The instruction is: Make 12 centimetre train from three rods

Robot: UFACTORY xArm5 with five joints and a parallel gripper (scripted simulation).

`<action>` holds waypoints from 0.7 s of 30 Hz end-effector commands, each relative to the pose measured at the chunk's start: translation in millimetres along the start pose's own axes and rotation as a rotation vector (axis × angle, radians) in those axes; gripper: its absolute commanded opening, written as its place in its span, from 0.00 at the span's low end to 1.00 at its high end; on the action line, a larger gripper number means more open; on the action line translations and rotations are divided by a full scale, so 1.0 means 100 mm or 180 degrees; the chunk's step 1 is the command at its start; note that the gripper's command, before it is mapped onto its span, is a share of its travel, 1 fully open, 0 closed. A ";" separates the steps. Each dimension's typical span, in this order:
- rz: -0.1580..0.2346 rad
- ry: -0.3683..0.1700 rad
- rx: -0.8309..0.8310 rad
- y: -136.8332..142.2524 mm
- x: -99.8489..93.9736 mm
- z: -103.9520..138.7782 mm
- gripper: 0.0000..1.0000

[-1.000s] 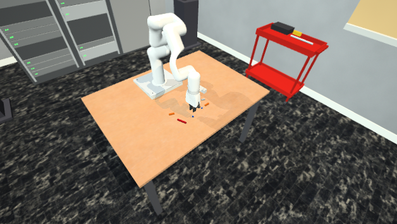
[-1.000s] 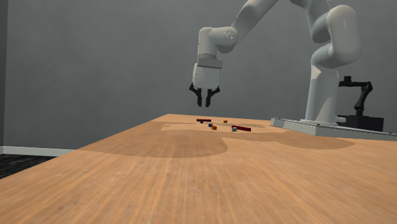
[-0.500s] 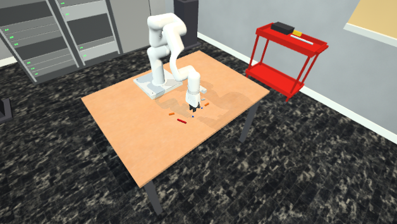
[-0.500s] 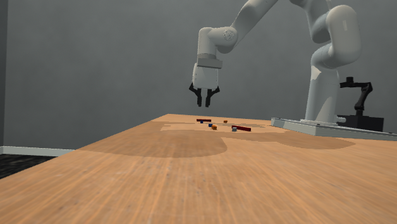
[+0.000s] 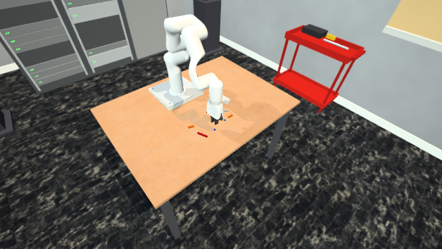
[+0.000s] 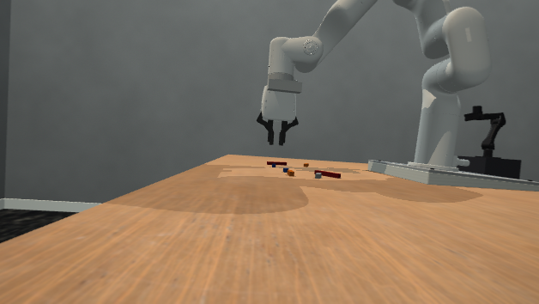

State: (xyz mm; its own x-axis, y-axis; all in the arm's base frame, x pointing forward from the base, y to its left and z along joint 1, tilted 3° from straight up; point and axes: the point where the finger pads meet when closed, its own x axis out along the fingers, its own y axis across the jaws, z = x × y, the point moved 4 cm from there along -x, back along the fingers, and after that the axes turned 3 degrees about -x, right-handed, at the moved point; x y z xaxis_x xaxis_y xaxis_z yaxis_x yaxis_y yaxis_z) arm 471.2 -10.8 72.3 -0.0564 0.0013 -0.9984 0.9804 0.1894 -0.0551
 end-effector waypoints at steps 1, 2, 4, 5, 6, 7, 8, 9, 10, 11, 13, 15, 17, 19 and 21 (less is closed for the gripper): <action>0.0012 -0.0003 0.0000 0.01 -0.01 0.00 0.24; 0.0012 -0.0003 0.0000 0.01 -0.01 0.00 0.24; 0.0012 -0.0003 0.0000 0.01 0.00 0.00 0.24; 0.0012 -0.0003 0.0000 0.01 0.00 0.00 0.24; 0.0012 -0.0003 0.0000 0.01 0.01 0.00 0.24; 0.0012 -0.0002 0.0000 0.01 0.01 0.00 0.24; 0.0012 -0.0002 0.0000 0.01 0.02 0.00 0.24; 0.0012 -0.0002 0.0000 0.01 0.03 0.00 0.24; 0.0012 -0.0002 0.0000 0.01 0.04 0.00 0.24; 0.0012 -0.0002 0.0000 0.01 0.05 0.00 0.24; 0.0011 -0.0002 0.0000 0.01 0.07 0.01 0.24; 0.0011 -0.0002 0.0000 0.01 0.09 0.01 0.24; 0.0011 -0.0002 0.0000 0.01 0.10 0.01 0.24; 0.0011 -0.0002 0.0000 0.01 0.12 0.01 0.24; 0.0011 -0.0002 0.0000 0.01 0.15 0.01 0.24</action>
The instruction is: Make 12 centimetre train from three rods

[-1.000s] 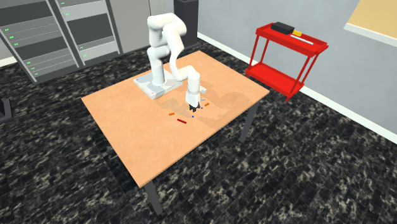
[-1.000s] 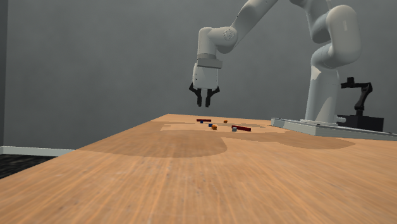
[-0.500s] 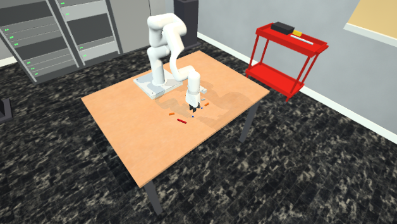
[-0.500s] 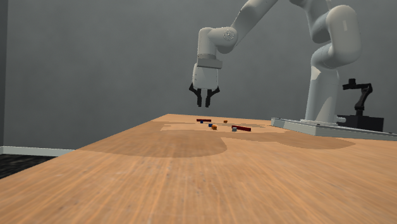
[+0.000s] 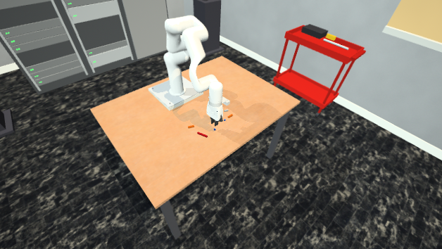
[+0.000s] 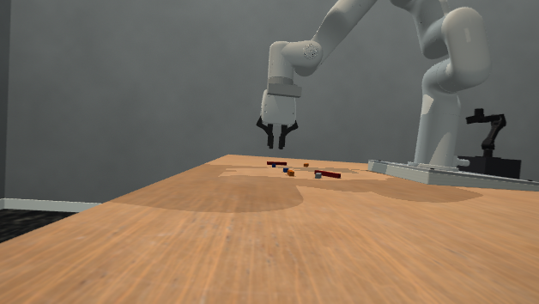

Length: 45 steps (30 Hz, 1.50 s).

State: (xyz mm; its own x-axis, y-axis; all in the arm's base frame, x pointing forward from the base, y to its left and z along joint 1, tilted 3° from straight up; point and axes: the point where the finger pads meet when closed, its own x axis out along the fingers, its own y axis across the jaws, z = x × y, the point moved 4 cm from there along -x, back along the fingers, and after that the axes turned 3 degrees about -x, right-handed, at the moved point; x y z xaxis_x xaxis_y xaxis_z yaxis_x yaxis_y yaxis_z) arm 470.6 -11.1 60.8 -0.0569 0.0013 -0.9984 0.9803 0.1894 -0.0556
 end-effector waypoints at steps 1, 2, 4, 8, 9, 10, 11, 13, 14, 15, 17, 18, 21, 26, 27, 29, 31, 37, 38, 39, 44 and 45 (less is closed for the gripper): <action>0.0013 -0.0003 0.0000 0.01 0.05 0.00 0.24; 0.0013 -0.0003 0.0000 0.01 0.06 0.00 0.24; 0.0013 -0.0003 0.0000 0.01 0.09 0.00 0.24; 0.0013 -0.0003 0.0000 0.02 0.16 0.00 0.24; 0.0013 -0.0003 0.0000 0.02 0.17 0.00 0.24; 0.0013 -0.0003 0.0000 0.02 0.19 0.00 0.24; 0.0013 -0.0003 0.0000 0.02 0.20 0.00 0.24; 0.0013 -0.0003 0.0000 0.02 0.22 0.00 0.24; 0.0013 -0.0003 0.0000 0.02 0.22 0.00 0.24; 0.0013 -0.0003 0.0000 0.02 0.24 0.00 0.24; 0.0013 -0.0003 0.0000 0.02 0.26 0.00 0.24; 0.0013 -0.0003 0.0000 0.02 0.28 0.00 0.24; 0.0013 -0.0003 0.0000 0.02 0.31 0.00 0.24; 0.0013 -0.0003 0.0000 0.02 0.36 0.00 0.24; 0.0013 -0.0003 0.0000 0.02 0.36 0.00 0.24; 0.0013 -0.0003 0.0000 0.02 0.37 0.00 0.24; 0.0013 -0.0003 0.0000 0.02 0.37 0.00 0.24; 0.0013 -0.0003 0.0000 0.02 0.38 0.00 0.24; 0.0013 -0.0003 0.0000 0.02 0.39 0.00 0.24; 0.0013 -0.0003 0.0000 0.02 0.39 0.00 0.24; 0.0013 -0.0003 0.0000 0.02 0.39 0.00 0.24; 0.0013 -0.0003 0.0000 0.02 0.39 0.00 0.24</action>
State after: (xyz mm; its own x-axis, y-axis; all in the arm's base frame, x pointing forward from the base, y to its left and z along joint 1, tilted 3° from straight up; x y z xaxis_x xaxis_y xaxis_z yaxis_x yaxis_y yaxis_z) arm 469.1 -10.7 21.0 -0.0566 0.0013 -0.9984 0.9803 0.1894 -0.0553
